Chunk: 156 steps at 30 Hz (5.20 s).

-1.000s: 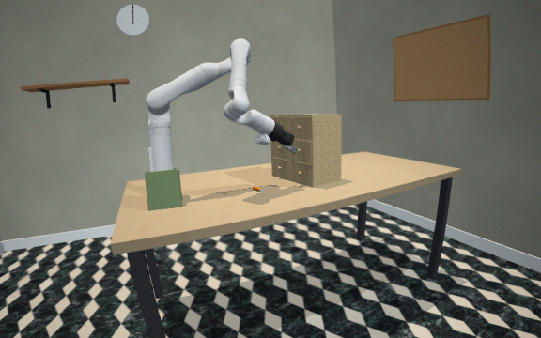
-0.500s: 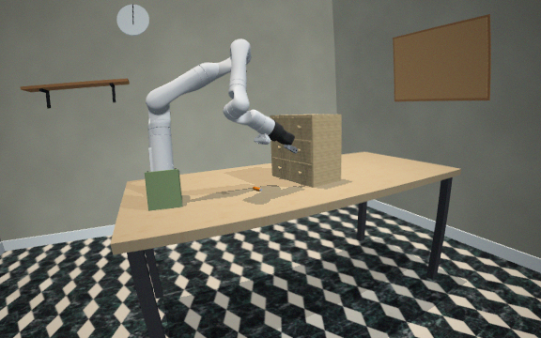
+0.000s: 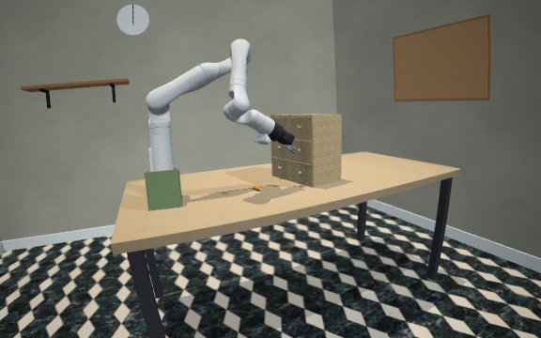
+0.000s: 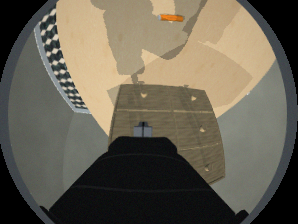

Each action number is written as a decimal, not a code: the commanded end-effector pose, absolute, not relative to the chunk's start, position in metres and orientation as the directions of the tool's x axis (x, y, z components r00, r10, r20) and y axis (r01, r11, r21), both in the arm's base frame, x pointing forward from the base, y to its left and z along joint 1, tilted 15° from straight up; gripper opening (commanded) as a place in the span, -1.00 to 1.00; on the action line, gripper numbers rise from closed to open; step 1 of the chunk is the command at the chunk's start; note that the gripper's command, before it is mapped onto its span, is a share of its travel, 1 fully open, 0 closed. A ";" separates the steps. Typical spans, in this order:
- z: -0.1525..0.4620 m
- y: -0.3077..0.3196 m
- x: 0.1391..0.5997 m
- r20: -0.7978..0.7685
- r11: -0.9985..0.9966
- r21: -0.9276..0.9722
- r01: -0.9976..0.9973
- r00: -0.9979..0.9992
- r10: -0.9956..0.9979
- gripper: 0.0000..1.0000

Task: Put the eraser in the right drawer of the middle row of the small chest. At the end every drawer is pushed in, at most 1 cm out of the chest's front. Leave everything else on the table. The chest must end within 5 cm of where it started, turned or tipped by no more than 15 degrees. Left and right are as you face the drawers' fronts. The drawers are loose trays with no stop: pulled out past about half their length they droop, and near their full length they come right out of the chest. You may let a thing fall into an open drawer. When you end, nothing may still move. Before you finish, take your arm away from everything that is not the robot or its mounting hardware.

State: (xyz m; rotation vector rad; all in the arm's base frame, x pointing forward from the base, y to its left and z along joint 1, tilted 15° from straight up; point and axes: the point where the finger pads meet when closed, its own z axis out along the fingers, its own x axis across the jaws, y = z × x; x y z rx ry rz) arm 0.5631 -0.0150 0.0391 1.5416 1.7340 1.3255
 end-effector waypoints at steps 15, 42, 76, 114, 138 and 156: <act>0.041 -0.015 0.564 0.247 -0.095 0.872 0.481 -0.263 0.932 -1.00; 0.037 -0.027 0.516 0.247 -0.095 0.872 0.481 -0.263 0.932 -1.00; 0.053 -0.045 0.468 0.247 -0.095 0.871 0.482 -0.264 0.932 -1.00; 0.062 -0.049 0.461 0.247 -0.061 0.827 0.559 -0.264 0.932 -1.00; 0.076 -0.056 0.451 0.248 -0.002 0.732 0.682 -0.264 0.932 -1.00; 0.088 -0.062 0.442 0.247 0.049 0.637 0.770 -0.264 0.932 -1.00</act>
